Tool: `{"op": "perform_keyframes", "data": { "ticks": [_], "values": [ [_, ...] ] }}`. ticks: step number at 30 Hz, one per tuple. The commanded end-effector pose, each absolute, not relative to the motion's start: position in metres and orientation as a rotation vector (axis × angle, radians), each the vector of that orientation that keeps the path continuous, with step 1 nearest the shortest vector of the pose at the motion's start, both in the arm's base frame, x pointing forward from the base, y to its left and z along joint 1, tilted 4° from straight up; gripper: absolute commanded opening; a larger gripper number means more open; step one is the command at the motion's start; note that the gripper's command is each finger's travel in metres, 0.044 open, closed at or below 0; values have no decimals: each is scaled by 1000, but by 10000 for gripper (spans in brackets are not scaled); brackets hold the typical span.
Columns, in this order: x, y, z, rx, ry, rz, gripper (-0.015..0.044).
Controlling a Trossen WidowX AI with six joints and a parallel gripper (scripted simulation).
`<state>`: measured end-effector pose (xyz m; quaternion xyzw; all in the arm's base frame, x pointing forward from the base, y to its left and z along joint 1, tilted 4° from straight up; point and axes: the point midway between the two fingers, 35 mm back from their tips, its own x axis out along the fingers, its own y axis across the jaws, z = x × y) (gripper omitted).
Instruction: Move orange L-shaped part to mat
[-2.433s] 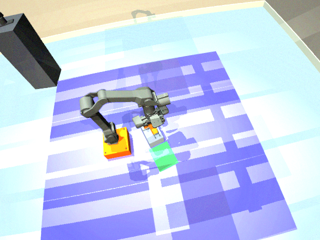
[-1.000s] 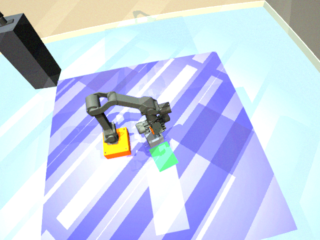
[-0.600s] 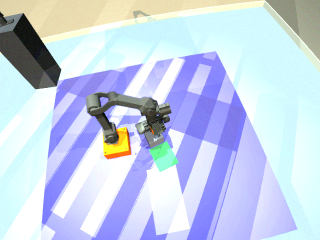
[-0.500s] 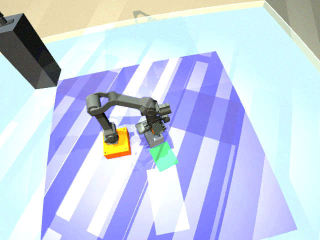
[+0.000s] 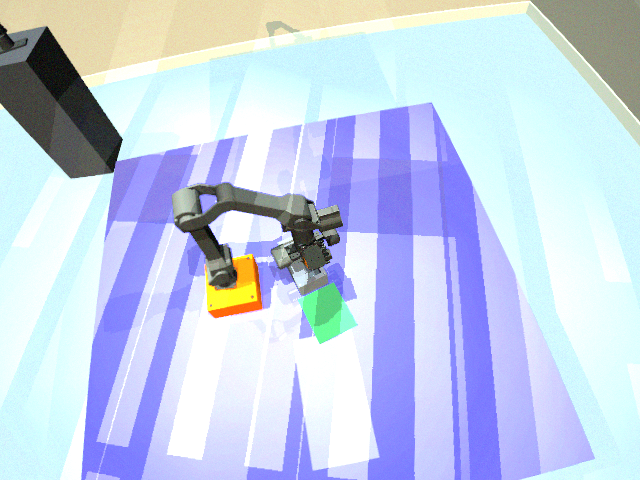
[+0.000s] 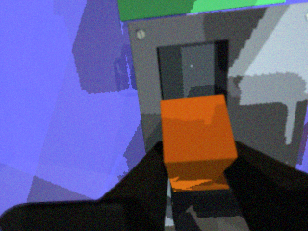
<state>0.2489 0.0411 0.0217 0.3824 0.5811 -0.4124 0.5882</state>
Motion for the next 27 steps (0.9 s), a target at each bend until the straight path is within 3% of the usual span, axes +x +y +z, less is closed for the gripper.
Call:
{"op": "perform_keyframes", "data": {
  "ticks": [1, 27],
  "values": [
    [249, 41, 24, 891, 1353, -961, 0],
    [248, 42, 62, 883, 1357, -967, 0]
  ]
}}
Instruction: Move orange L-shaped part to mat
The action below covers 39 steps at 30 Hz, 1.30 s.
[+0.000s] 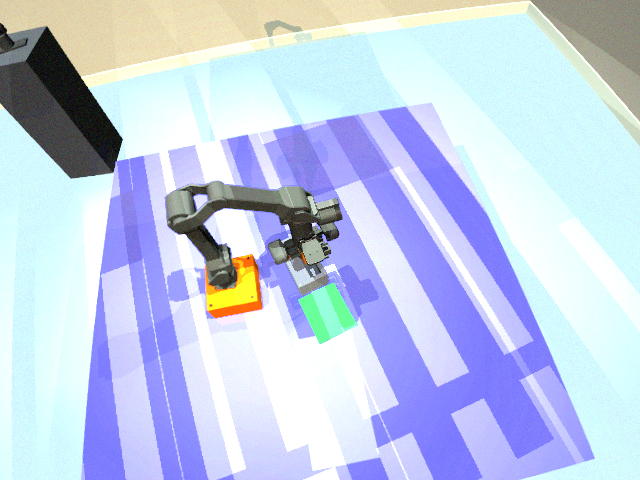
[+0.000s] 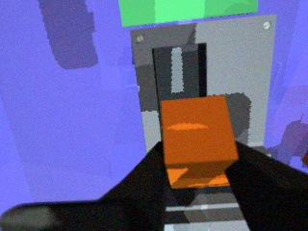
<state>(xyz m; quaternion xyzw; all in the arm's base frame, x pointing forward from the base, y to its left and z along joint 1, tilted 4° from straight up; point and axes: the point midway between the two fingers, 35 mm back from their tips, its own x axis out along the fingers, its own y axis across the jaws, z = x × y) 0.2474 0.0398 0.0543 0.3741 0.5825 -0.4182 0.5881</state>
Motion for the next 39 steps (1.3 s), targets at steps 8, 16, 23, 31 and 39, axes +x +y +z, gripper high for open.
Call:
{"op": "perform_keyframes", "data": {
  "ticks": [8, 16, 23, 31, 39],
  "values": [
    [249, 43, 75, 883, 1357, -967, 0],
    [249, 43, 87, 883, 1357, -967, 0],
    [249, 44, 98, 883, 1357, -967, 0],
    [249, 44, 108, 883, 1357, -967, 0],
    [250, 44, 111, 883, 1357, -967, 0]
  ]
}}
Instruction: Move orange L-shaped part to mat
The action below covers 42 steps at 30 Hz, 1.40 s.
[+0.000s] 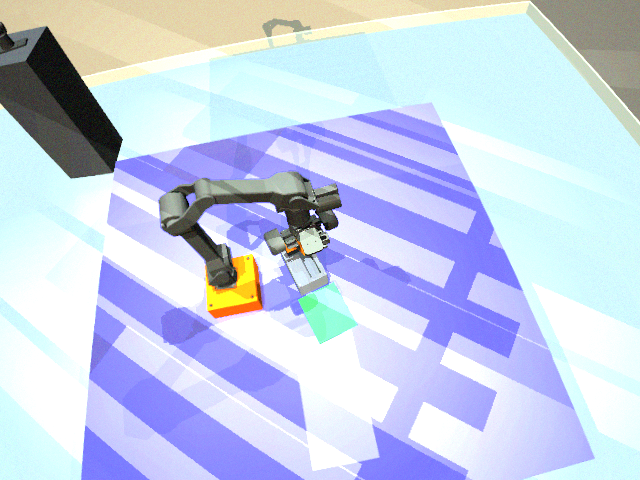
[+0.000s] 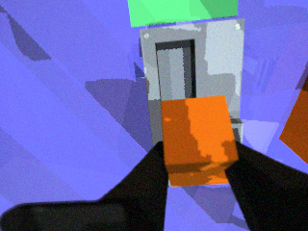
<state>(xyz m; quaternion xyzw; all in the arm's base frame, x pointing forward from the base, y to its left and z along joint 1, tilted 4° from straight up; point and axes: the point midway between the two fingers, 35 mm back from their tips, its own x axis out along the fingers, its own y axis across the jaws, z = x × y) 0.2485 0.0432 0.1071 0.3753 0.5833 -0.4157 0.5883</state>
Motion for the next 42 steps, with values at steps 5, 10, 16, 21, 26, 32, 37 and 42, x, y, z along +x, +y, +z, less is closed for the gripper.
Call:
{"op": "perform_keyframes", "data": {
  "ticks": [5, 10, 16, 21, 26, 32, 37, 42],
  "values": [
    [253, 31, 110, 882, 1356, -967, 0],
    [259, 12, 109, 881, 1354, -968, 0],
    [265, -12, 109, 880, 1352, -969, 0],
    [271, -32, 110, 878, 1351, -970, 0],
    [277, -51, 111, 877, 1349, -971, 0],
    [284, -74, 112, 876, 1347, -972, 0],
    [289, -92, 114, 875, 1346, -973, 0],
    [295, -112, 115, 873, 1344, -974, 0]
  ]
}}
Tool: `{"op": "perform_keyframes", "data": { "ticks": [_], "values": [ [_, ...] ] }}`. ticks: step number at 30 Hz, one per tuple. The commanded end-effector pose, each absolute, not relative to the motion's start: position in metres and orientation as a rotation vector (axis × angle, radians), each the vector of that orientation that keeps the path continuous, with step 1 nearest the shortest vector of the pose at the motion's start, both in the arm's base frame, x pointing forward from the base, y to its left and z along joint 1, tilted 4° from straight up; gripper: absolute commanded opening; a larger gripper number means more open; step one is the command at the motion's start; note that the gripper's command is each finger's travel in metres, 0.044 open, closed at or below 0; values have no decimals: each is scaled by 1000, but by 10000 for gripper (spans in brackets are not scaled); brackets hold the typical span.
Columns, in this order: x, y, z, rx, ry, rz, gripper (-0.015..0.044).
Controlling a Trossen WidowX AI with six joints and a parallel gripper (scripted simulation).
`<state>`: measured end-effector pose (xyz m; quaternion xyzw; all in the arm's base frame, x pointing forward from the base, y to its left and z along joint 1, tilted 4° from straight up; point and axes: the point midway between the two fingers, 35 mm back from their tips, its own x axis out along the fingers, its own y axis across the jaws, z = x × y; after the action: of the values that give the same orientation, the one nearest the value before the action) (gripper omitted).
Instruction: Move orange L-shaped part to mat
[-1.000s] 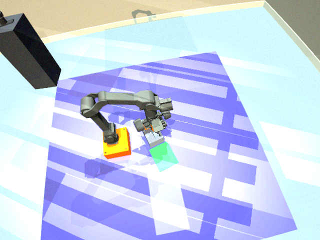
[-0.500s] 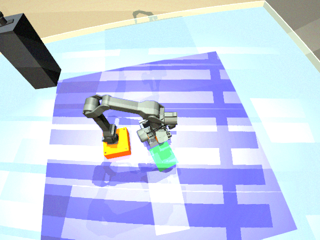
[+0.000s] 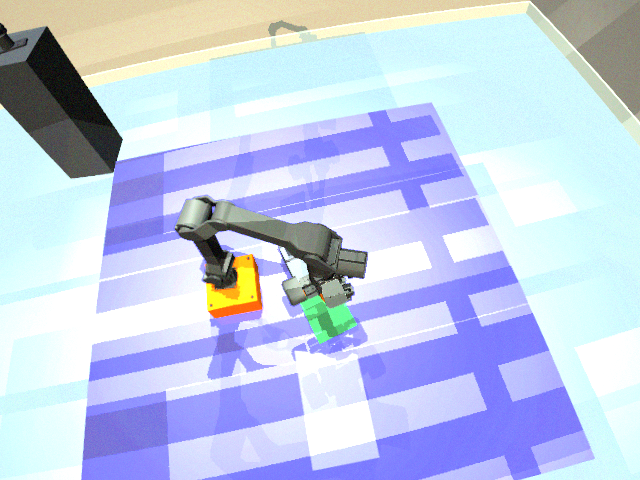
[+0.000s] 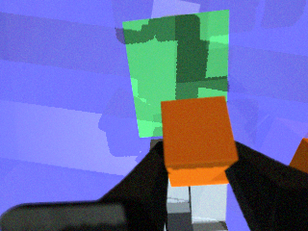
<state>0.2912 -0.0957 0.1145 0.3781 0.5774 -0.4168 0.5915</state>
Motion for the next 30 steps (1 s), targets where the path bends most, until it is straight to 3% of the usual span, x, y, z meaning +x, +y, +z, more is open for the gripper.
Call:
{"op": "perform_keyframes", "data": {
  "ticks": [1, 30],
  "values": [
    [296, -115, 115, 873, 1344, -974, 0],
    [296, -118, 80, 873, 1344, -974, 0]
  ]
}}
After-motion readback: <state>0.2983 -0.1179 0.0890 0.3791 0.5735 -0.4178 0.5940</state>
